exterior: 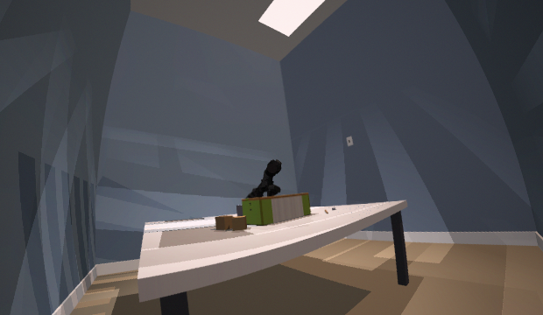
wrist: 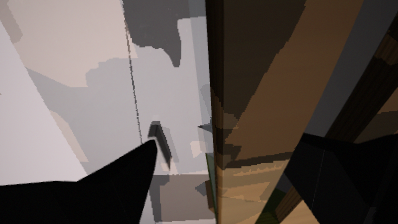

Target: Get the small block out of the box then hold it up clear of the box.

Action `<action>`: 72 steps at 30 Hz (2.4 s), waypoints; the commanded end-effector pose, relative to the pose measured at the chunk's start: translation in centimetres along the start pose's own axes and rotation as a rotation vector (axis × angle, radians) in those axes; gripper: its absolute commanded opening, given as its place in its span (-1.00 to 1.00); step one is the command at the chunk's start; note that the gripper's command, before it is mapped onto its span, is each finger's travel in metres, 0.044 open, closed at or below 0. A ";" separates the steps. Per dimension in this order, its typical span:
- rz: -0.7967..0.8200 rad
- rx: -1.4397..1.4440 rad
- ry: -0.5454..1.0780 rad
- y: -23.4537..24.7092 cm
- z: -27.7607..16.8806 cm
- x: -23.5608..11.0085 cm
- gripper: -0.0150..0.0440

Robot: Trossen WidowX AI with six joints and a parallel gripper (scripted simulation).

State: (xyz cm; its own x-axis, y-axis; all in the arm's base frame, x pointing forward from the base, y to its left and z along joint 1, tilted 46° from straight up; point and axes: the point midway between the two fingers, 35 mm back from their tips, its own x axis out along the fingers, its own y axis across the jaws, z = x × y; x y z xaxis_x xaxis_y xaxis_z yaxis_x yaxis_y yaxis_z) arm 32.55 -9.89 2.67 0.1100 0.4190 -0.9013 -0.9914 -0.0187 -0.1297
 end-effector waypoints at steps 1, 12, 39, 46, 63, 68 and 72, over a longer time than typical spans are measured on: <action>0.010 -0.001 -0.001 0.1 -1.0 0.7 0.86; 0.009 -0.001 0.000 0.1 -3.8 1.6 0.86; 0.003 0.003 0.006 0.0 -9.2 -3.1 0.86; -0.020 0.174 -0.003 0.1 -9.6 -2.9 0.60; 0.056 2.022 -0.245 2.5 -12.2 -2.4 0.47; 0.130 2.389 -0.304 2.8 -12.6 -2.4 0.47; 0.198 2.648 -0.339 3.0 -12.8 -2.4 0.47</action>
State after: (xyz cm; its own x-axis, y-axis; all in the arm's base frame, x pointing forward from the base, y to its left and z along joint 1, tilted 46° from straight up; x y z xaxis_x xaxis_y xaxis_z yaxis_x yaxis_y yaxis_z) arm 31.20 -22.25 0.92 0.2487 0.5051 -0.8265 0.1320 0.8277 0.5455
